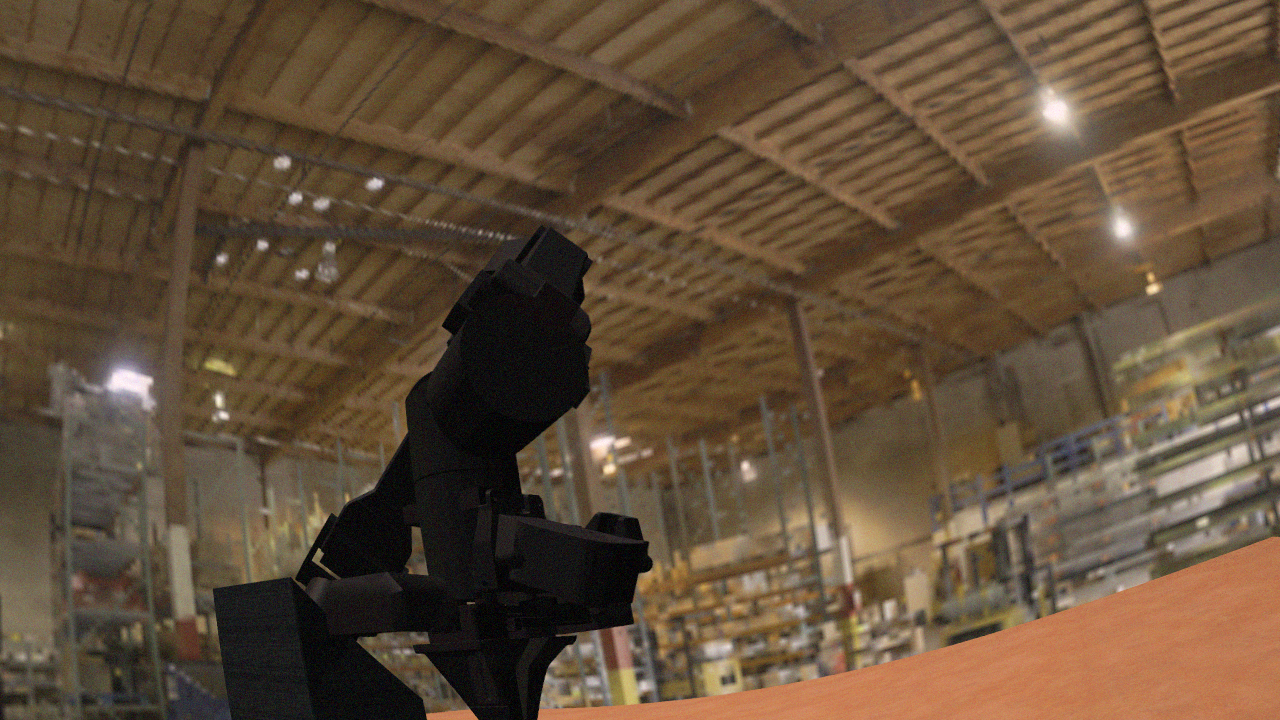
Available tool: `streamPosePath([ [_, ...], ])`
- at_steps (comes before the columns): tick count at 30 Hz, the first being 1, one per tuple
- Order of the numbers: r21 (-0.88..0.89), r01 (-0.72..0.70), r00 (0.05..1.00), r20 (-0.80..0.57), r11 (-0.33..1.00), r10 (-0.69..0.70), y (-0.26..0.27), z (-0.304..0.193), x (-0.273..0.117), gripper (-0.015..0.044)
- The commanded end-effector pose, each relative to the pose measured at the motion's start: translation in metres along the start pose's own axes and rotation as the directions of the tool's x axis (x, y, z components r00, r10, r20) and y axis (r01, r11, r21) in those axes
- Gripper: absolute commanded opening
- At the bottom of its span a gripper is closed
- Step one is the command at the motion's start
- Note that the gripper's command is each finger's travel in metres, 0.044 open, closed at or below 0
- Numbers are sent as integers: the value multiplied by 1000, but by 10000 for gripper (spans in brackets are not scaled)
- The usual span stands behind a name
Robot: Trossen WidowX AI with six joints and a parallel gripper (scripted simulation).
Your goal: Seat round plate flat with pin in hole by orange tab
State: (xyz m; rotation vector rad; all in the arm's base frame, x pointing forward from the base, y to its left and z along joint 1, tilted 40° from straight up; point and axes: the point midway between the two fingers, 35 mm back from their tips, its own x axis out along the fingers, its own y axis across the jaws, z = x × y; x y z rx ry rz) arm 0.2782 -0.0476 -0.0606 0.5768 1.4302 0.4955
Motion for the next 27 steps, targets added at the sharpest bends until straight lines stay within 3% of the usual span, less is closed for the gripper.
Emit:
streamPosePath([
  [1,4,0,1000,-13,1000,0,0,-7,2,0],
  [27,5,0,1000,-14,1000,0,2,-24,2,0],
])
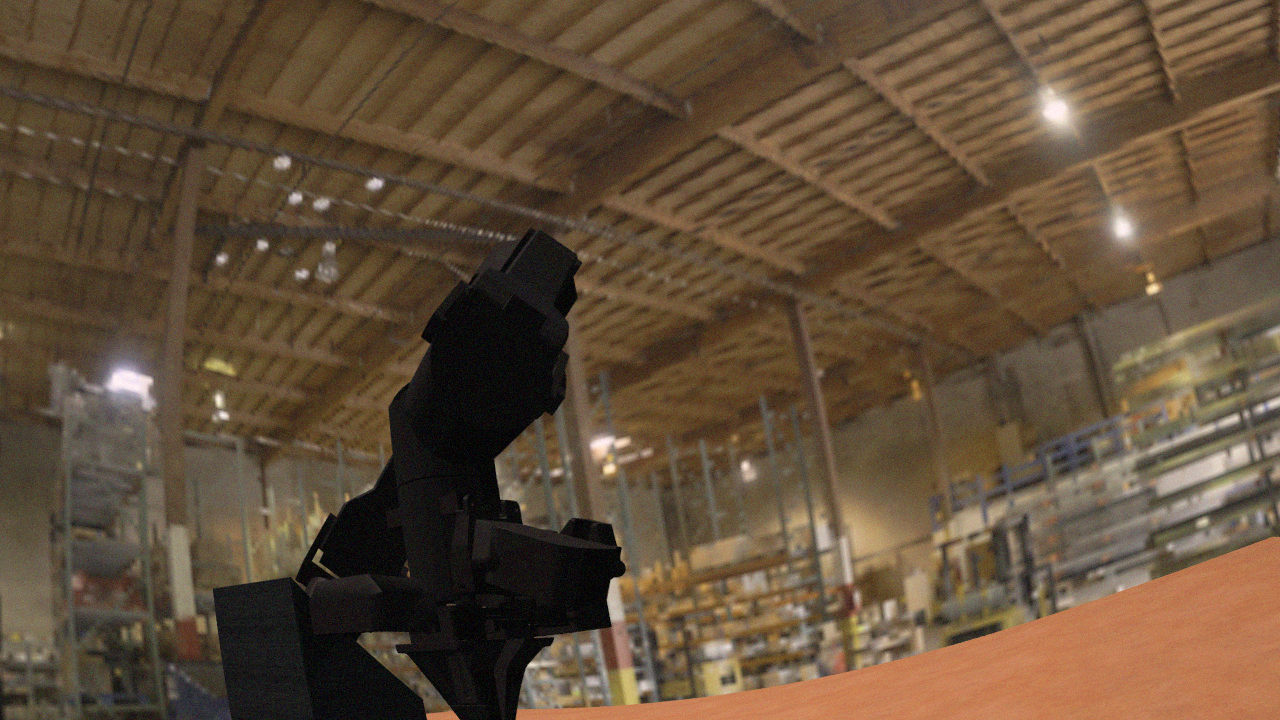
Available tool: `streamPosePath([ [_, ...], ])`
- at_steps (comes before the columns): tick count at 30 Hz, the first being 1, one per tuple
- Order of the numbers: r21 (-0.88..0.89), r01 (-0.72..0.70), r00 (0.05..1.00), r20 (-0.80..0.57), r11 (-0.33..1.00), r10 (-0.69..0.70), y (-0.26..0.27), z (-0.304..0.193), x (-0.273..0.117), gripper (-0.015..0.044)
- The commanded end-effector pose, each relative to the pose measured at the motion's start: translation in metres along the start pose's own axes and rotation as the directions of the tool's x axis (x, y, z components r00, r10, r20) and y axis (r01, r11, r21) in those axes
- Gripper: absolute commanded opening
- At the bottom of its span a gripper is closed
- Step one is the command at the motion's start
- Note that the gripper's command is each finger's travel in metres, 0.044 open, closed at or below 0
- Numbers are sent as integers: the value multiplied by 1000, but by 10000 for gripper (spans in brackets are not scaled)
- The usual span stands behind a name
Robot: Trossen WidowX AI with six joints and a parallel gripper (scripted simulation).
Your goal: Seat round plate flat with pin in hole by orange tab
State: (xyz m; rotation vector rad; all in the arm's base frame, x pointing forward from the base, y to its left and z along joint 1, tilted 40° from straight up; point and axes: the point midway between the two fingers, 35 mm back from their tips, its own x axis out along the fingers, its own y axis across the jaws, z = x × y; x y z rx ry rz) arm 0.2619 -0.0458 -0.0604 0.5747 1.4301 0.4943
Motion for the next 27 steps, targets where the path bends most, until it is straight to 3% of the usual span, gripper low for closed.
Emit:
streamPosePath([
  [1,6,-2,1000,-14,1000,2,1,-9,2,0],
  [27,7,-3,1000,-15,1000,3,14,-27,2,0],
])
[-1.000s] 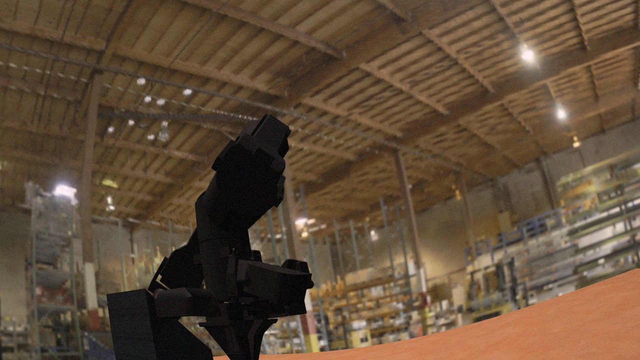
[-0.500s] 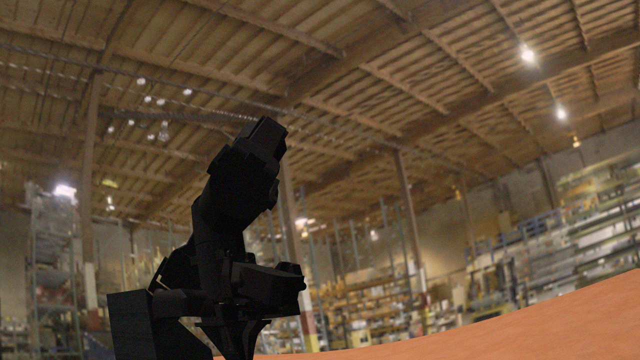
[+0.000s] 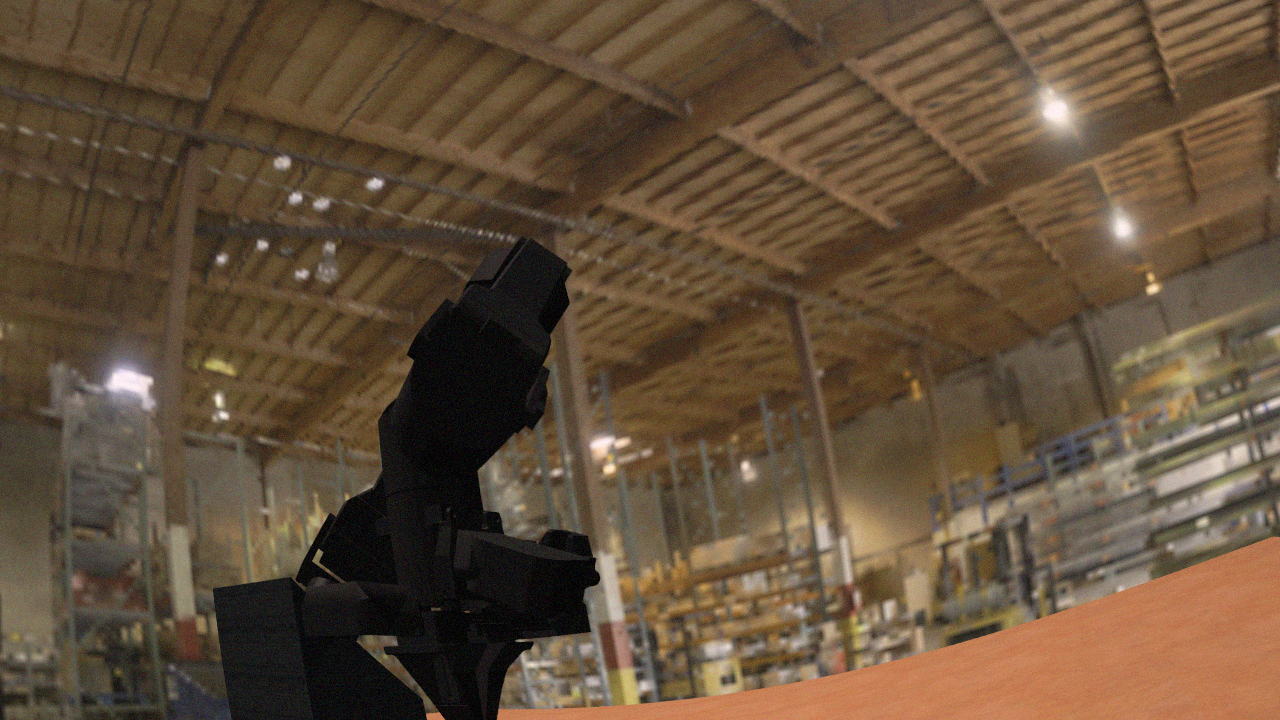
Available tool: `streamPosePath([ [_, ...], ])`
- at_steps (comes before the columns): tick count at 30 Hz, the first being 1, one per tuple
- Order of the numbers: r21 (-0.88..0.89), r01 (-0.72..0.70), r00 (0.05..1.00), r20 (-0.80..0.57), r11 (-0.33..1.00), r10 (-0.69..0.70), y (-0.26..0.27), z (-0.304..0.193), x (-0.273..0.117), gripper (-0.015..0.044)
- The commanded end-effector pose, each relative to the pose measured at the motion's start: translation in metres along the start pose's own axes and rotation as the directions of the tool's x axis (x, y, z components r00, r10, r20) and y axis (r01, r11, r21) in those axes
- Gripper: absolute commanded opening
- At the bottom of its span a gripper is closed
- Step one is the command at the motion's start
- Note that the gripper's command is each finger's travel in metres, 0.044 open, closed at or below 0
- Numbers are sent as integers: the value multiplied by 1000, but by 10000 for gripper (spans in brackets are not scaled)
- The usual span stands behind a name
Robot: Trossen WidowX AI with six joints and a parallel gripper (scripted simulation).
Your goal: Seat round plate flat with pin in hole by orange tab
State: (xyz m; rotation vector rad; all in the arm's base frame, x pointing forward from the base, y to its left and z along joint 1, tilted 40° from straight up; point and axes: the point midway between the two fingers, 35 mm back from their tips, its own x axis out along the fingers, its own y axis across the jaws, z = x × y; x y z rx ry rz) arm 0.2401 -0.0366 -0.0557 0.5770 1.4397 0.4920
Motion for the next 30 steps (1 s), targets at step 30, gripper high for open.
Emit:
streamPosePath([
  [30,2,-6,1000,-9,1000,6,33,-20,-2,0],
])
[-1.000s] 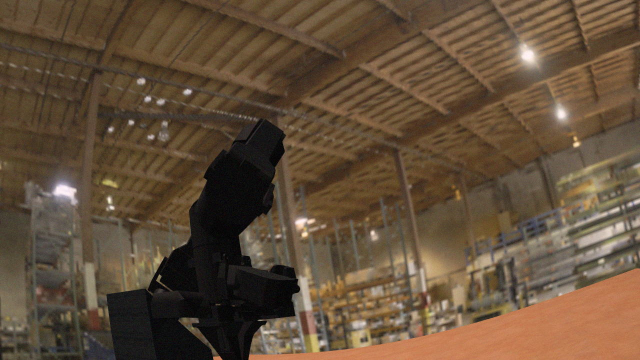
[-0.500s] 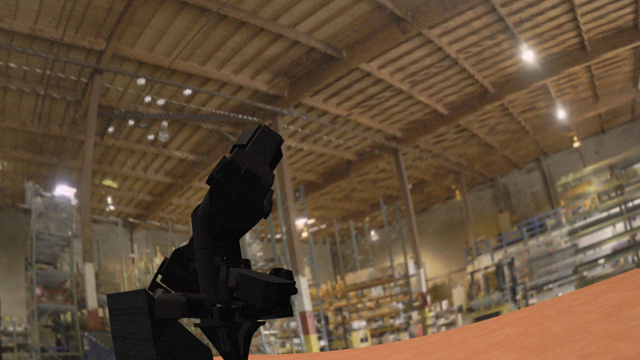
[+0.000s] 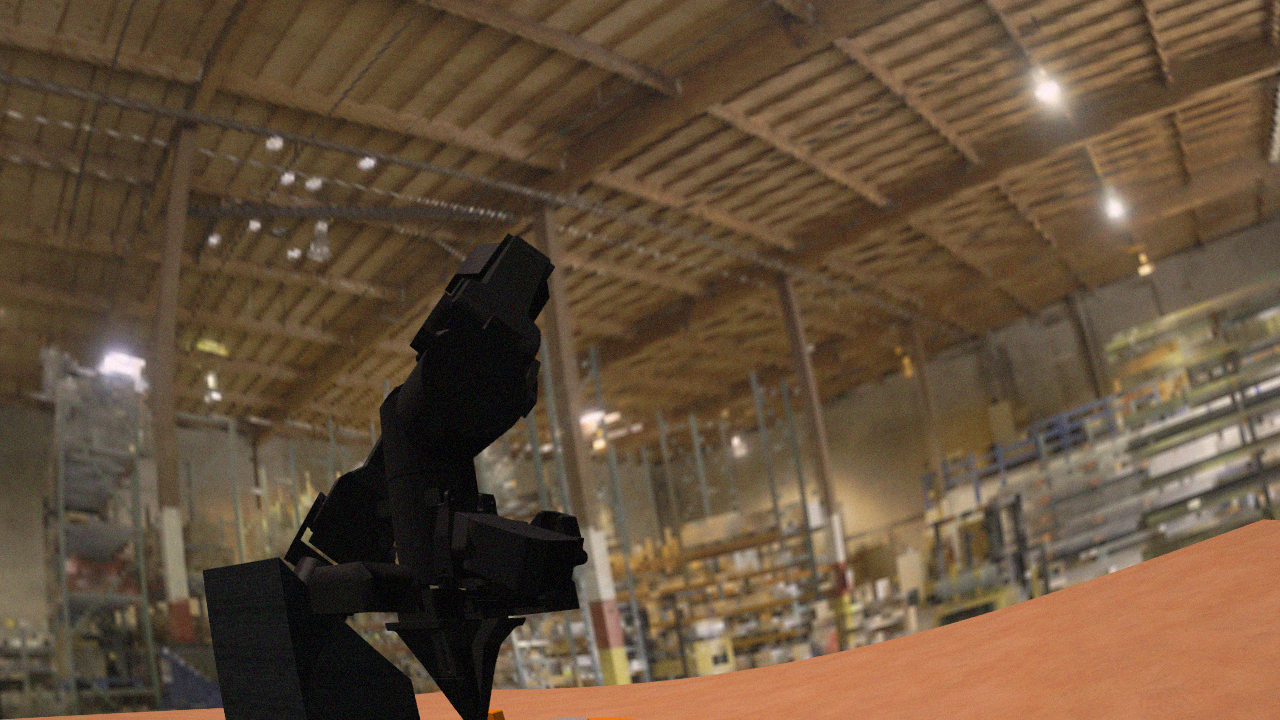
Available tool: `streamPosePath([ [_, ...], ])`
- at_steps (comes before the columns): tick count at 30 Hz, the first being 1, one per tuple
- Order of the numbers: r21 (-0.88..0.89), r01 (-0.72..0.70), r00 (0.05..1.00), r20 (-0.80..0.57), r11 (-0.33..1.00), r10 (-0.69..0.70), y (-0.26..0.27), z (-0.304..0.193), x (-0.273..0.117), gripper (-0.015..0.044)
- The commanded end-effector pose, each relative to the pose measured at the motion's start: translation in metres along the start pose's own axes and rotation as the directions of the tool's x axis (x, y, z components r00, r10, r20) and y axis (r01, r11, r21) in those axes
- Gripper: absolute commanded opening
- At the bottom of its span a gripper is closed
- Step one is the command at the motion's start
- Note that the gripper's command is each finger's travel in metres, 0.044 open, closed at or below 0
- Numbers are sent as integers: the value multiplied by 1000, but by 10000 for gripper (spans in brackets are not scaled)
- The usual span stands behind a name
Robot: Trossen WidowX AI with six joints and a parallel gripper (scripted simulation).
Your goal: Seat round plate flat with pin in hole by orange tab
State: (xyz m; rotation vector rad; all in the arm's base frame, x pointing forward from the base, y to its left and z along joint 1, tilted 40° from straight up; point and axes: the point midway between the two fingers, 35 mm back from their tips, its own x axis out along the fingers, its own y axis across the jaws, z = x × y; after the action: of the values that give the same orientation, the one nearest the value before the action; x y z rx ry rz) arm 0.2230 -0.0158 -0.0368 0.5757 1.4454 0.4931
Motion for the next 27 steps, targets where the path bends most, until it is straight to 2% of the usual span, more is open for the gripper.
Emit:
streamPosePath([
  [1,2,-7,1000,-3,1000,7,7,-2,0,0],
  [27,2,-9,1000,-3,1000,9,36,2,-2,0],
])
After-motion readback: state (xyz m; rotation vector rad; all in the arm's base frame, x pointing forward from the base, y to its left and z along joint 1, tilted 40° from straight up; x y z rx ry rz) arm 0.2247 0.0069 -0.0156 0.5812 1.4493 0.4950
